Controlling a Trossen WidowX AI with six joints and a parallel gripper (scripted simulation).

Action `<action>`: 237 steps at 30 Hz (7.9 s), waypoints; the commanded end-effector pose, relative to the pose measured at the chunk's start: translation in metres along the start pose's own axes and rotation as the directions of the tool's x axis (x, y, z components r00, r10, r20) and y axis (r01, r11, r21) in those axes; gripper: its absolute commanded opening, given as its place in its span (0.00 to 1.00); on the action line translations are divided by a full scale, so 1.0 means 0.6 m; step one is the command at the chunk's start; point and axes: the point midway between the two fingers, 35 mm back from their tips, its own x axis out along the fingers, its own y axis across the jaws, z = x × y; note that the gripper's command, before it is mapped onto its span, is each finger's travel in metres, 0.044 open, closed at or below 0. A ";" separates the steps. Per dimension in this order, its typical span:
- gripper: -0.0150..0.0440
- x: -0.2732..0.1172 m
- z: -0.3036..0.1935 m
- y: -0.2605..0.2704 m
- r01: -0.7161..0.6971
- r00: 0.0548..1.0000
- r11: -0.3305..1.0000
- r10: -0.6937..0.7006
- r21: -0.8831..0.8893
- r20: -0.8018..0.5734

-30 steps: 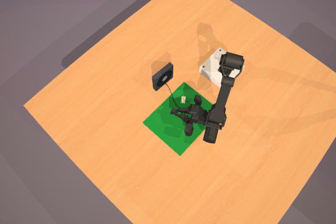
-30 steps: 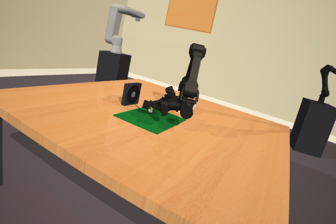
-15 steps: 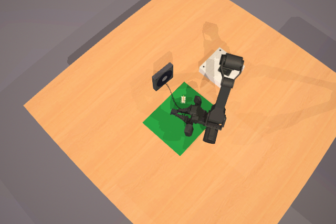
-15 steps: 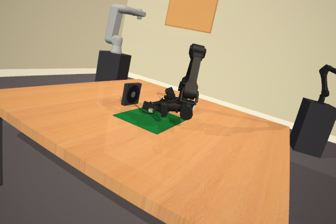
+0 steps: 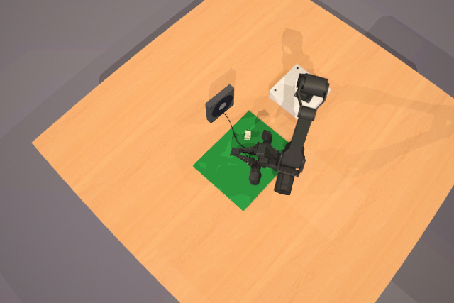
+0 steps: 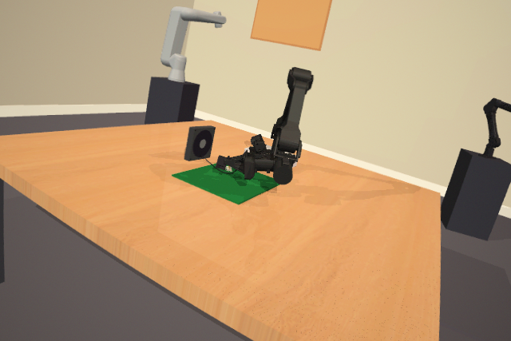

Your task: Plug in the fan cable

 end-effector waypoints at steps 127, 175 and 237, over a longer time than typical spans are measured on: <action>0.49 0.008 -0.043 -0.001 0.000 1.000 1.000 0.000 -0.001 0.000; 0.49 -0.084 -0.024 0.005 -0.011 0.999 1.000 0.011 -0.005 -0.041; 1.00 -0.105 0.057 -0.043 0.312 0.569 0.929 -0.349 -0.198 -0.744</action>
